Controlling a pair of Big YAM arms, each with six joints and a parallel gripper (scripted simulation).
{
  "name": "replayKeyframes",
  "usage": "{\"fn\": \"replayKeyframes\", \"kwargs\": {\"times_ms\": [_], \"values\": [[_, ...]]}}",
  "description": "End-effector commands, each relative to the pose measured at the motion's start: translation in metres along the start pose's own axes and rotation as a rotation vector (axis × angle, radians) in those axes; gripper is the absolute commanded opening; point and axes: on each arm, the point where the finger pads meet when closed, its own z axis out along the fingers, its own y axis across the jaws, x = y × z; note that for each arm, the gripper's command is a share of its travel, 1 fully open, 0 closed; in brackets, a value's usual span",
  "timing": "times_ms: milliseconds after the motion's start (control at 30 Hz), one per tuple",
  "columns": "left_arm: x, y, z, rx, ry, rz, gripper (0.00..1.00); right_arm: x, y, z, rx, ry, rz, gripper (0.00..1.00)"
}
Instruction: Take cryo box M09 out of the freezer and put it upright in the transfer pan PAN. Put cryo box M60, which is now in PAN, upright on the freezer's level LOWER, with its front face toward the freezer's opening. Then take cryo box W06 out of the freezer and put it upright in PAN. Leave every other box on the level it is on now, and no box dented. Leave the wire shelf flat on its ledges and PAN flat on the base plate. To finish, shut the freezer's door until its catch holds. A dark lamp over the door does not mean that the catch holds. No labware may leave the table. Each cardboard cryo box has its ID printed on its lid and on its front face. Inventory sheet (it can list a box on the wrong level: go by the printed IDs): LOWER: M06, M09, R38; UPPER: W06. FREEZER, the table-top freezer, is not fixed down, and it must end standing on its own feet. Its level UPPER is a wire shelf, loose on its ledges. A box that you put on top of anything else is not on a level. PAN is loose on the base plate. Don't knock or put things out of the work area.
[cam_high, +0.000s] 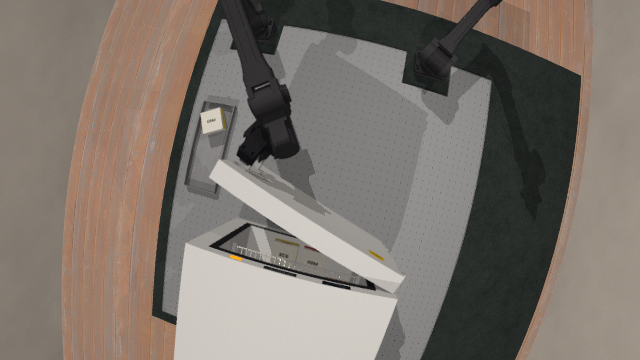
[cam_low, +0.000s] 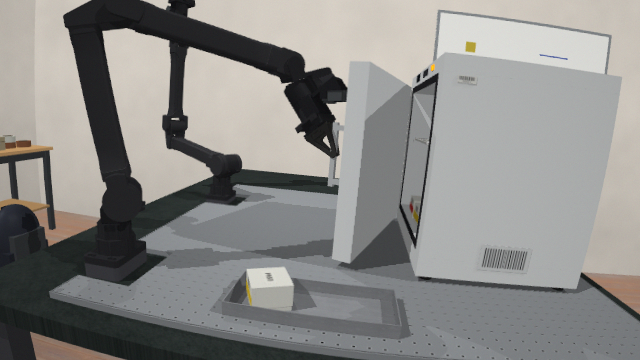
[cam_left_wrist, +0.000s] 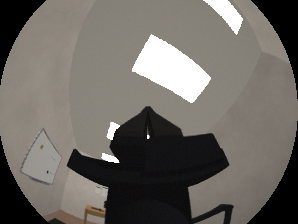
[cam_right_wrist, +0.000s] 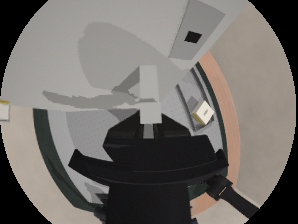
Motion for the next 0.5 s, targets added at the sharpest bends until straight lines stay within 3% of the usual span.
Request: {"fn": "replayKeyframes", "kwargs": {"times_ms": [0, 167, 467], "values": [[0.017, 0.000, 0.004, 0.000, 0.033, -0.011, 0.00, -0.008, 0.014, -0.011, -0.004, -0.016, 0.062, 0.00], [0.017, 0.000, 0.004, 0.000, 0.033, -0.011, 0.00, 0.013, 0.011, -0.014, 0.026, -0.004, 0.065, 0.00], [0.017, 0.000, 0.004, 0.000, 0.033, -0.011, 0.00, 0.014, 0.024, -0.041, 0.030, -0.022, 0.133, 0.00]]}}
